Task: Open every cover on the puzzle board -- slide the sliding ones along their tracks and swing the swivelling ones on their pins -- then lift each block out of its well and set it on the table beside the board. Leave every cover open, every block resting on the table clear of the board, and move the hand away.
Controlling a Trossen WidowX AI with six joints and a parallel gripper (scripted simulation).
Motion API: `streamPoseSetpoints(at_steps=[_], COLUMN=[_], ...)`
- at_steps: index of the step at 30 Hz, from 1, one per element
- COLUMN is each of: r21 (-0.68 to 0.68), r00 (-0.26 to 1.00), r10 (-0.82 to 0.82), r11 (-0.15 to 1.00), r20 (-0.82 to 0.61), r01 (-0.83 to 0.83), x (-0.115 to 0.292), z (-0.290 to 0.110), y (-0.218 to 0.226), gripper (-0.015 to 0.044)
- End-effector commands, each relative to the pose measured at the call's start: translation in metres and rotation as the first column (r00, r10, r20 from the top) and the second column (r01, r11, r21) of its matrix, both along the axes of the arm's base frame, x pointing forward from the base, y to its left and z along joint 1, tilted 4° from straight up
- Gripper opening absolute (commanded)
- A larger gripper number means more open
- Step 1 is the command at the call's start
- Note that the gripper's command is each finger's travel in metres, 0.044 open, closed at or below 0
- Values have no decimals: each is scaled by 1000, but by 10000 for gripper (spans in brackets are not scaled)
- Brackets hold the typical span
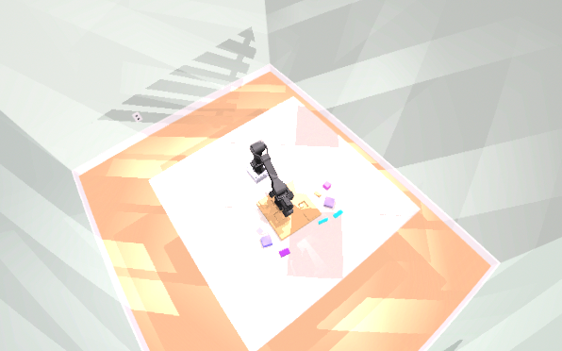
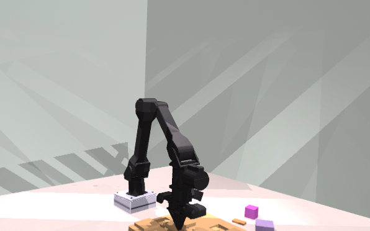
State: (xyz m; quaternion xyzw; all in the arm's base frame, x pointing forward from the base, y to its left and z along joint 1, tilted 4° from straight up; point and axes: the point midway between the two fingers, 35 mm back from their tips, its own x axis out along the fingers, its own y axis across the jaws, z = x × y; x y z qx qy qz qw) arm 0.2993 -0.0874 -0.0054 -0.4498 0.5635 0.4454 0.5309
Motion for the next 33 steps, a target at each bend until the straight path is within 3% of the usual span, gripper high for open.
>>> streamPoseSetpoints(at_steps=[1,33], r21=[5,5], r00=[1000,1000], r10=[4,4], r11=[1000,1000], r20=[-10,-12], r01=[-4,-4], x=[-8,-41], z=[-2,-1], y=[0,4], gripper=[0,0])
